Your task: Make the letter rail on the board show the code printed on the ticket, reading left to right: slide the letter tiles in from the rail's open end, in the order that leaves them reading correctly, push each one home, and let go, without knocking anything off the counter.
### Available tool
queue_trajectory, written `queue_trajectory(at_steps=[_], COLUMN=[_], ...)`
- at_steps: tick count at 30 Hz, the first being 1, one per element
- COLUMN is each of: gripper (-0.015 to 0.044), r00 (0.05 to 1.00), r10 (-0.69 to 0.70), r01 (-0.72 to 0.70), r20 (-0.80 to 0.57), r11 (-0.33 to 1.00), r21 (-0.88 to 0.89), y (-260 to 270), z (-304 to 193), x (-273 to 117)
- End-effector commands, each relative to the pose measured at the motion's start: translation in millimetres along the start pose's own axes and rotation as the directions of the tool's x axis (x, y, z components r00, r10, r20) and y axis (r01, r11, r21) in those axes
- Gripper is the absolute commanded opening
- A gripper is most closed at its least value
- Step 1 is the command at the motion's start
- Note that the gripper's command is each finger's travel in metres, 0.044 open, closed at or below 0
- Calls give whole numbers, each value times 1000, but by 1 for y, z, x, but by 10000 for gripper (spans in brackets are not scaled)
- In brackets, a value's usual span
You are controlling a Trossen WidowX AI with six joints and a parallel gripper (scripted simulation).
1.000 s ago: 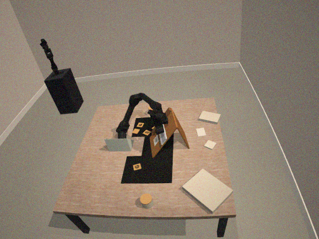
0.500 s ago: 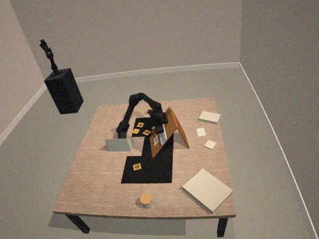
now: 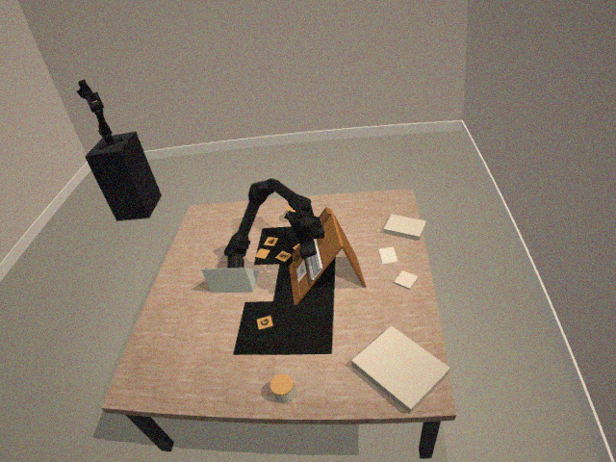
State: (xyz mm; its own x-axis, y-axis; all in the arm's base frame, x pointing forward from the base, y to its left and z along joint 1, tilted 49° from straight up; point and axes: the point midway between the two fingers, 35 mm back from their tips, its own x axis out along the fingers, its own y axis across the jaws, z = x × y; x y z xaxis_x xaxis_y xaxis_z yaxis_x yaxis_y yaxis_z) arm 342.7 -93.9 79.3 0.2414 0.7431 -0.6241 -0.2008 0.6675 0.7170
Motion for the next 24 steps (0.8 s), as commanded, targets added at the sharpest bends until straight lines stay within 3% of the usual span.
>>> queue_trajectory(at_steps=[1,24], gripper=[0,0], r00=[1000,1000], r10=[2,2], r01=[-2,-2], r20=[5,5], r11=[1000,1000], r21=[2,2], y=[2,9], z=[1,1], x=[0,0])
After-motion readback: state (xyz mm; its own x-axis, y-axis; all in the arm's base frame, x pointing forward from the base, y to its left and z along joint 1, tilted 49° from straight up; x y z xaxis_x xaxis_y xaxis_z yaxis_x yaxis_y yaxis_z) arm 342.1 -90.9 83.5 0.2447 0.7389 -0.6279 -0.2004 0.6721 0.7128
